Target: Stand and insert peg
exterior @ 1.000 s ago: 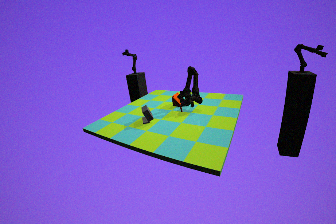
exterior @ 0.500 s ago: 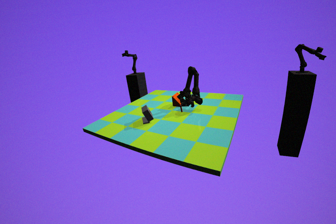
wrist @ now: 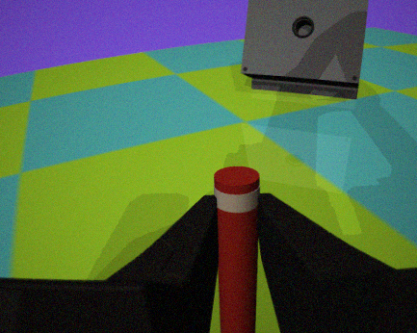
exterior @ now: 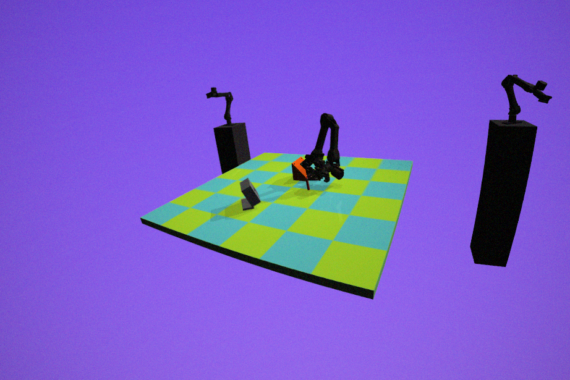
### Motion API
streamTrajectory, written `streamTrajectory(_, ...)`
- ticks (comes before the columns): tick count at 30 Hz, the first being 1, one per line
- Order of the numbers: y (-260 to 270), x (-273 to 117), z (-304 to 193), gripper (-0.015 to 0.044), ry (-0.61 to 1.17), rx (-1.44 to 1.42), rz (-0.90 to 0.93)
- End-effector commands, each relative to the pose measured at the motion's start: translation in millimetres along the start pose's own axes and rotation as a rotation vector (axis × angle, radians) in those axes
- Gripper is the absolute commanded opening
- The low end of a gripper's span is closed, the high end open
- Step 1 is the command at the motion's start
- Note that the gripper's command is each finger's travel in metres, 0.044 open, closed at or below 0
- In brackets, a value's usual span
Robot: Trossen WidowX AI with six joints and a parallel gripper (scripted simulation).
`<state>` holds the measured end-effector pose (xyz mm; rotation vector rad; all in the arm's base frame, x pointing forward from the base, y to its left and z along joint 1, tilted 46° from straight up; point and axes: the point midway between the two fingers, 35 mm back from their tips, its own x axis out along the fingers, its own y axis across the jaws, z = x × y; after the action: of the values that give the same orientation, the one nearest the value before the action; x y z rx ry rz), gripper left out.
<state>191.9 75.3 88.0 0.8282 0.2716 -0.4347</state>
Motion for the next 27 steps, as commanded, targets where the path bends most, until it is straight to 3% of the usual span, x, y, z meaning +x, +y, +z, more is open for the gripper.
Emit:
streamTrajectory(1, 0.0, -1.0, -2.2, 0.0049, 0.001, 0.000, 0.000)
streamTrajectory(21, -0.5, -3.7, -4.3, 0.0049, -0.044, 0.004, 0.001)
streamTrajectory(25, -0.6, -2.9, -2.1, 0.0130, -0.049, 0.004, 0.001)
streamTrajectory(27, -0.6, -2.9, -2.1, 0.0130, -0.049, 0.004, 0.001)
